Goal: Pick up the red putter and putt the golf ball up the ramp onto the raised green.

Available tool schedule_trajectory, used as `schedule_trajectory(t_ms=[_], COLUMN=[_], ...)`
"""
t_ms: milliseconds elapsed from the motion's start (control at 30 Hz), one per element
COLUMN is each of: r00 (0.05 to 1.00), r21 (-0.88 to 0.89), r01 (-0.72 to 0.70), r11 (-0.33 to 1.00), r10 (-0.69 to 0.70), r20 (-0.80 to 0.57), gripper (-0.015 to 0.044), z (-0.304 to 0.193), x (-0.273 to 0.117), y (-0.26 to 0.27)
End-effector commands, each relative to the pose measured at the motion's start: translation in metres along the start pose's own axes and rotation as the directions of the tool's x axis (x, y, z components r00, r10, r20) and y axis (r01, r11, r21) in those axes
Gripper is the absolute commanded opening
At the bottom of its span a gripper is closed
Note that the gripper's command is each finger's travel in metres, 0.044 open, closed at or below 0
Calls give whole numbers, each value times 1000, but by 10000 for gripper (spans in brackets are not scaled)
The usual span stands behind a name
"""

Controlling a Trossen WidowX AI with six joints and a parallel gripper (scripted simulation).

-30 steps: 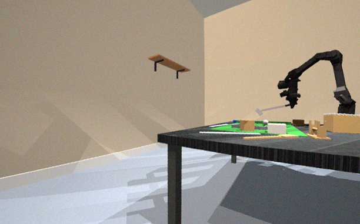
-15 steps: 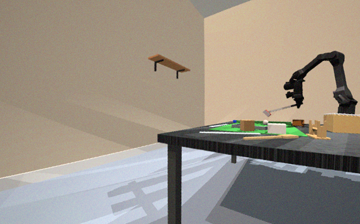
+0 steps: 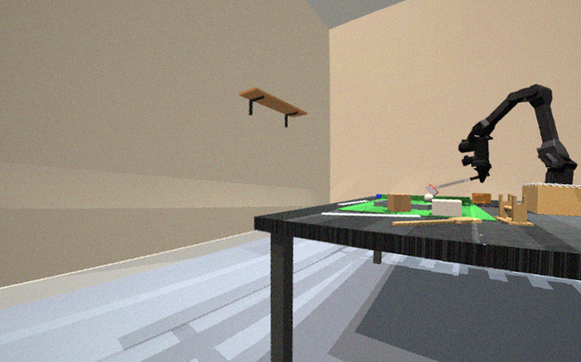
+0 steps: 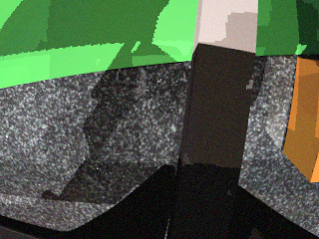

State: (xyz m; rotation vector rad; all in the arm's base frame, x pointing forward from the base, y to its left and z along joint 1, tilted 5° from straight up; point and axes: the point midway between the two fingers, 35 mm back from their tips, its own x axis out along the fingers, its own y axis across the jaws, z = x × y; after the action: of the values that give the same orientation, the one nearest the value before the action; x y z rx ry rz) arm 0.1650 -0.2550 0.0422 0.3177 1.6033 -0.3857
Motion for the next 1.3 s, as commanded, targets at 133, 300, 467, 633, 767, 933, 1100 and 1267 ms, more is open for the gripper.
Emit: schedule_trajectory(t_ms=[133, 300, 467, 633, 767, 933, 1100, 1267], r00=[1000, 1000, 1000, 1000, 1000, 1000, 1000, 1000], r21=[-1, -1, -1, -1, 2, 2, 1, -1], r01=[7, 7, 7, 7, 4, 4, 5, 9], r11=[1000, 1000, 1000, 1000, 1000, 1000, 1000, 1000], r10=[-7, -7, -7, -7, -4, -4, -5, -9], r20=[10, 10, 10, 9, 7, 7, 8, 9], gripper=[0, 0, 0, 0, 0, 0, 0, 0], z=[1, 2, 1, 1, 1, 1, 1, 1], x=[10, 18, 26, 33, 30, 30, 30, 32], y=[-1, -1, -1, -1, -1, -1, -6, -28])
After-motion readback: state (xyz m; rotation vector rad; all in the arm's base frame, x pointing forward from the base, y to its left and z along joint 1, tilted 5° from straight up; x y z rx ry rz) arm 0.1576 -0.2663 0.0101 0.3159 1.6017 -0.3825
